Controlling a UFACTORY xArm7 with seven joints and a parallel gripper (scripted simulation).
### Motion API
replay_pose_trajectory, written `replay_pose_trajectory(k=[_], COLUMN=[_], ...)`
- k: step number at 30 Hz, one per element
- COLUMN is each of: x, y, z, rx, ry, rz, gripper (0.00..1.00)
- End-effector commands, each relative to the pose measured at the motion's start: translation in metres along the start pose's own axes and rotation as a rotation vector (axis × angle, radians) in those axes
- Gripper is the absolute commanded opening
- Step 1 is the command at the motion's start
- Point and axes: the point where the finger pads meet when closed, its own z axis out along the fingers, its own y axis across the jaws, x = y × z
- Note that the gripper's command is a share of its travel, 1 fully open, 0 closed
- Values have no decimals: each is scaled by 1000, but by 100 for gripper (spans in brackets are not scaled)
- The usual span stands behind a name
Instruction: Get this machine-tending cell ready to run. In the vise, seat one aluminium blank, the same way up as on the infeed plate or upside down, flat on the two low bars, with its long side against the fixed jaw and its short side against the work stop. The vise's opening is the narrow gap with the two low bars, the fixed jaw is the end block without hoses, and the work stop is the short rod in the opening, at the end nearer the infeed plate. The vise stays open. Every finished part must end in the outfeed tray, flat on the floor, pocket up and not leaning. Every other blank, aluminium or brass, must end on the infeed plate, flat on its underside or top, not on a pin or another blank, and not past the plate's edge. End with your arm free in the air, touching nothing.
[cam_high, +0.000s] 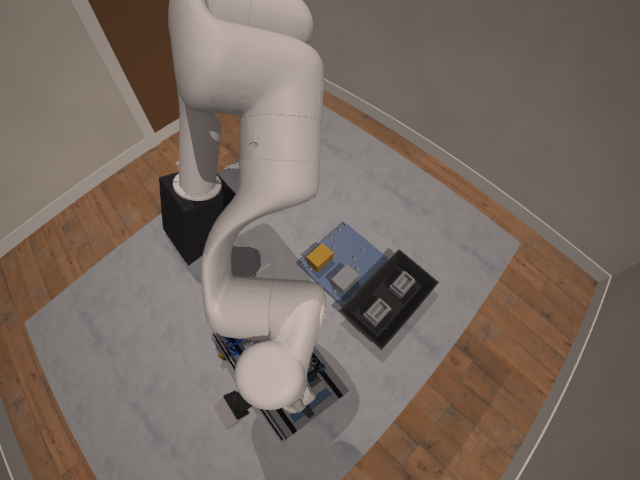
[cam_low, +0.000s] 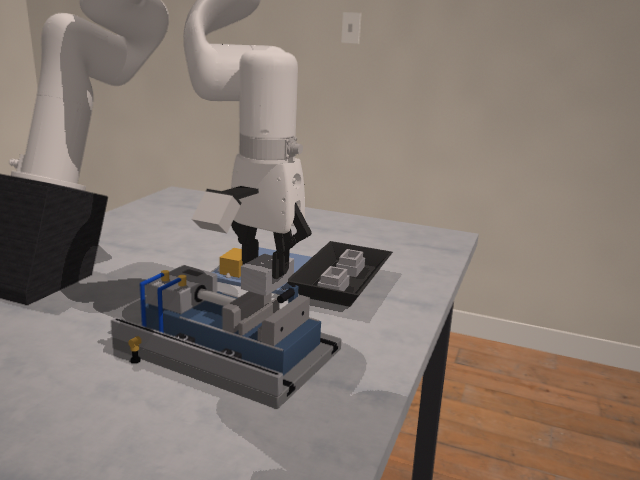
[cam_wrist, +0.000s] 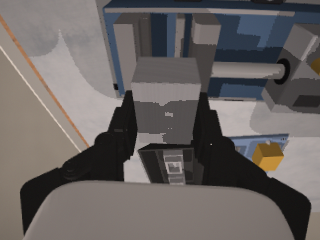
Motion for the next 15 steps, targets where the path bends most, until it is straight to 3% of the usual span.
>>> replay_pose_trajectory(k=[1,15], x=[2,4], y=[-2,-3], z=[-3,-4], rx=[5,5], ry=[2,2], rz=[1,3], gripper=[0,0])
